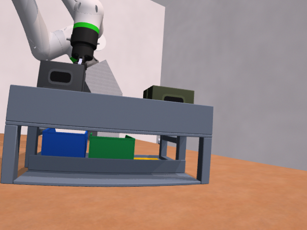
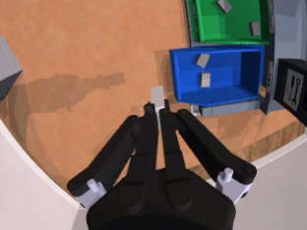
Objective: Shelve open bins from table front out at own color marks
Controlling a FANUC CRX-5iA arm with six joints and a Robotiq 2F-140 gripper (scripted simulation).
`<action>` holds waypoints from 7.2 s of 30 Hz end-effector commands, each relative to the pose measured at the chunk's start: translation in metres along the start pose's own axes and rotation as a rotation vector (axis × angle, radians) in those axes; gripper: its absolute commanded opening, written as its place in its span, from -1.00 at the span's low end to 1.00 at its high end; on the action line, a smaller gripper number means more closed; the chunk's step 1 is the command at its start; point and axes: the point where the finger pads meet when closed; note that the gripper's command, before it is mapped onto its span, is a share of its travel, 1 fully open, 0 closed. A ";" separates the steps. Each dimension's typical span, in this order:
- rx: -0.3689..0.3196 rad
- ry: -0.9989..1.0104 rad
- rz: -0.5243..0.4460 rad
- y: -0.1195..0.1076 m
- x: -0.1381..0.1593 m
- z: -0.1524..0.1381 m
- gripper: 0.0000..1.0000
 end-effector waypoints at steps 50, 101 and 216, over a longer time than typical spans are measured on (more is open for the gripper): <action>0.001 0.000 0.000 0.092 0.002 0.001 -1.00; 0.001 0.000 0.000 0.111 0.003 0.010 -1.00; 0.001 0.000 -0.001 0.111 0.007 0.048 -1.00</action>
Point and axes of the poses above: the point where the finger pads meet when closed, its own y axis out along the fingers, its own z axis across the jaws, x = y × z, and after that the axes turned 6 degrees about -y, right-handed
